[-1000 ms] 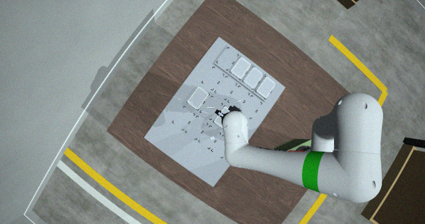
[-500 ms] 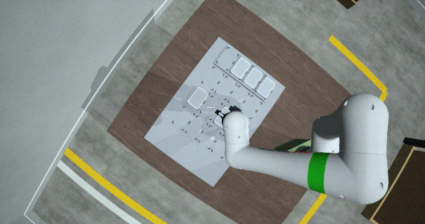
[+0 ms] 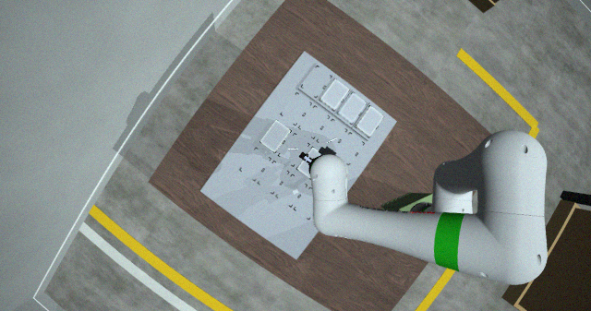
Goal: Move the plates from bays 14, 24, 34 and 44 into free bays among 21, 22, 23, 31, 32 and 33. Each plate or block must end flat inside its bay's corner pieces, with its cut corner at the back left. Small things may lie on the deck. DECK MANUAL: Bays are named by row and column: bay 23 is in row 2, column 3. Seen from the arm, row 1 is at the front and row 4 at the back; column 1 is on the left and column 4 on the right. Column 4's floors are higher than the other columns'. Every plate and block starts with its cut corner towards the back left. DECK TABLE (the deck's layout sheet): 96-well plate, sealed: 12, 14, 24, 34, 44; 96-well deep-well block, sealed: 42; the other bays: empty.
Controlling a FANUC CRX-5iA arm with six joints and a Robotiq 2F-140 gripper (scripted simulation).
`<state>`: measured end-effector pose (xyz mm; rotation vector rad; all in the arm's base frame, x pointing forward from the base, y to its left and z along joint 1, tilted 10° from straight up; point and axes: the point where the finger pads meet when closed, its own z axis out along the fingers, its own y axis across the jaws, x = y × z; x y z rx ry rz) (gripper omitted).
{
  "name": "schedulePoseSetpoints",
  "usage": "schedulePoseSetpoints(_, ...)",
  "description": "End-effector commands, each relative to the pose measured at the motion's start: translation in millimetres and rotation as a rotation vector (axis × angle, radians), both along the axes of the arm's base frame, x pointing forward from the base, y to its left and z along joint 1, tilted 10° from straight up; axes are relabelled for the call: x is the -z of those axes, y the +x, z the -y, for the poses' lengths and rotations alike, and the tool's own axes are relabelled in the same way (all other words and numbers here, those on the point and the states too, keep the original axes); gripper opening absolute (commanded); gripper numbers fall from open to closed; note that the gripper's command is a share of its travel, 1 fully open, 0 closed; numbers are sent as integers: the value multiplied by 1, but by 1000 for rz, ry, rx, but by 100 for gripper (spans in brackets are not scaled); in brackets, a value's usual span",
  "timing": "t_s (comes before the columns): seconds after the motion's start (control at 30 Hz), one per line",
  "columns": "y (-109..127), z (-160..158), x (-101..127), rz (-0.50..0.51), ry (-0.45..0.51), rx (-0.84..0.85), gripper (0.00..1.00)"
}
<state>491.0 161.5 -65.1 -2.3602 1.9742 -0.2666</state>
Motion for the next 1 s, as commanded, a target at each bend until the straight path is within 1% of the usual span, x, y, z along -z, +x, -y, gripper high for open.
schedulePoseSetpoints(0.0,0,0,-1,1,1,0,70)
schedulePoseSetpoints(0.27,0,0,-1,1,1,0,70)
schedulePoseSetpoints(0.7,9,51,-6,1,0,0,70)
schedulePoseSetpoints(0.77,9,51,-6,1,0,0,70)
schedulePoseSetpoints(0.97,13,74,-8,1,0,0,70)
